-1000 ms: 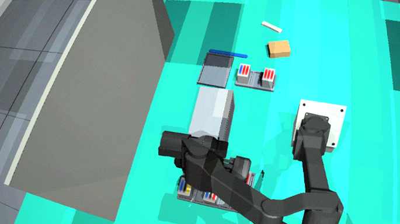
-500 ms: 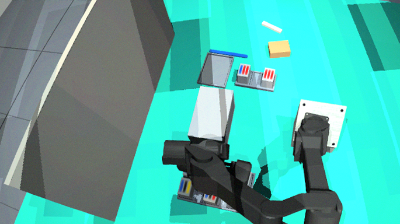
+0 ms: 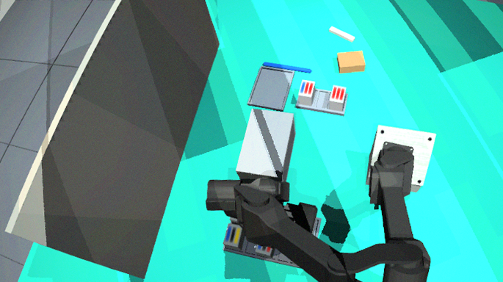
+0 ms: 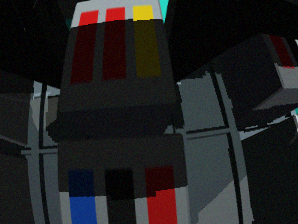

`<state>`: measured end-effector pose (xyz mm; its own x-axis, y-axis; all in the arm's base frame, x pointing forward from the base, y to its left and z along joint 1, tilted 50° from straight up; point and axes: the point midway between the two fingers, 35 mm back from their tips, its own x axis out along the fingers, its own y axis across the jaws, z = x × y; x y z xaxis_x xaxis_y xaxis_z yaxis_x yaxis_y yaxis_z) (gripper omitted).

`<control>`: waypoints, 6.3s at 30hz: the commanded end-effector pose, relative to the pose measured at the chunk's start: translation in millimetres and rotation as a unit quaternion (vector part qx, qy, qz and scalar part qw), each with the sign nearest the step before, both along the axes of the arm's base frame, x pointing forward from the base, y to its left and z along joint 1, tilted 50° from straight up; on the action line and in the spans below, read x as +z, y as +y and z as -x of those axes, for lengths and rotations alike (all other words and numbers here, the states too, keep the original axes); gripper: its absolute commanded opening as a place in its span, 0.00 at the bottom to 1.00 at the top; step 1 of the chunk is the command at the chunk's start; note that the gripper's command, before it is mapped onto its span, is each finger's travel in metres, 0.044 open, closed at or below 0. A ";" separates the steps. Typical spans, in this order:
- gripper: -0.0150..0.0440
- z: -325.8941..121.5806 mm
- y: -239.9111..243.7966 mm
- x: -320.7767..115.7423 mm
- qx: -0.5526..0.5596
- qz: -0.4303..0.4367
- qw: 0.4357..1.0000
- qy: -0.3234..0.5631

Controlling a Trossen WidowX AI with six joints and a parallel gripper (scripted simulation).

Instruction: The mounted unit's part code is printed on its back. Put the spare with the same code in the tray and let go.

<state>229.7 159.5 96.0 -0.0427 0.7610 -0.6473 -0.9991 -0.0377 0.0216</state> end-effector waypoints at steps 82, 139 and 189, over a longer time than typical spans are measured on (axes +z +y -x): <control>0.25 -92.0 -198.8 -1.0 -0.004 0.024 1.000 0.006; 0.25 -116.0 -326.1 -190.4 -0.001 0.009 1.000 -0.003; 0.25 -119.2 -296.0 -220.2 -0.001 0.010 1.000 -0.003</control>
<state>348.8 -138.8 -122.7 -0.0395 0.7457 -0.6651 -0.9991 -0.0401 0.0145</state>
